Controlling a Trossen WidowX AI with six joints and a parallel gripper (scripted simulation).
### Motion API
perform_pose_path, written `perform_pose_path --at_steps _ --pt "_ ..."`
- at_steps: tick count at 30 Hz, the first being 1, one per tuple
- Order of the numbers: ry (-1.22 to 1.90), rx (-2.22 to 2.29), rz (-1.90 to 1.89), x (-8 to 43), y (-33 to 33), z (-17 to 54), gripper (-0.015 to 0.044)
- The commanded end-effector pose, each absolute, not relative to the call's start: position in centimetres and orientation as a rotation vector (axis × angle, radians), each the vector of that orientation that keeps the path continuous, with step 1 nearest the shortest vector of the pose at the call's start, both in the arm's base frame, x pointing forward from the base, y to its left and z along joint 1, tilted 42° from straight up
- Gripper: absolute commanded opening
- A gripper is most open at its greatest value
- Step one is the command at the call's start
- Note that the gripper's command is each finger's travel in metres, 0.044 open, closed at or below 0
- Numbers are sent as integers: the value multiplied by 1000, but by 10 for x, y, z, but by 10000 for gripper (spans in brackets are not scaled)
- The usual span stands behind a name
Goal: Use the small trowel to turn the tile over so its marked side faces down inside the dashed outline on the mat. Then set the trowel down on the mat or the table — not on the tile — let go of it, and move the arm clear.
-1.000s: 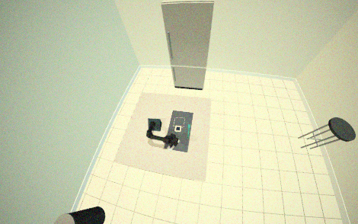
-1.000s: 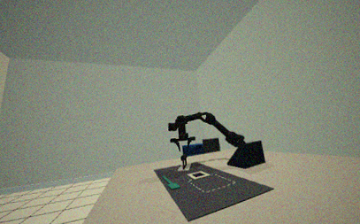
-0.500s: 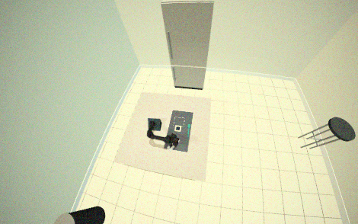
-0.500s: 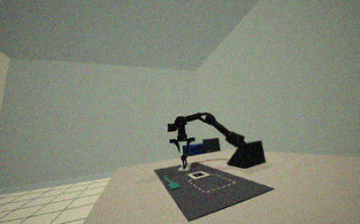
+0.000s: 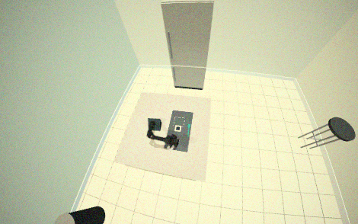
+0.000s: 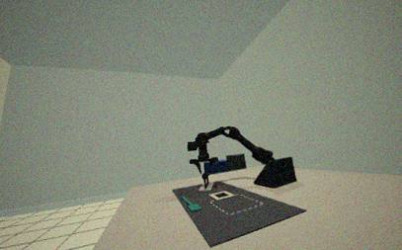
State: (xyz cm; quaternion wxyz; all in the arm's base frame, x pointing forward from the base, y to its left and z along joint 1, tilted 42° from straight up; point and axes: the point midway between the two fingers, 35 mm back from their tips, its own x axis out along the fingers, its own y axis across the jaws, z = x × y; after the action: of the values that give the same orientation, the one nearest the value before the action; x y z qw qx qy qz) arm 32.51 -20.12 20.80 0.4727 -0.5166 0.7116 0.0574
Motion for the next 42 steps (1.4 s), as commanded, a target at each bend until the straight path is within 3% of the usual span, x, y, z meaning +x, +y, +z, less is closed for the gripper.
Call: perform_pose_path --at_steps 1,7,11,16,35,42 --pt "1747 -1262 149 323 -205 202 270" --pt "1748 -1263 149 323 -210 197 270" --pt "1748 -1263 149 323 -210 197 165" --pt "1748 -1263 149 323 -210 197 132" --pt "1748 -1267 153 323 -210 197 130" --pt "1766 -1402 326 323 -210 197 130"
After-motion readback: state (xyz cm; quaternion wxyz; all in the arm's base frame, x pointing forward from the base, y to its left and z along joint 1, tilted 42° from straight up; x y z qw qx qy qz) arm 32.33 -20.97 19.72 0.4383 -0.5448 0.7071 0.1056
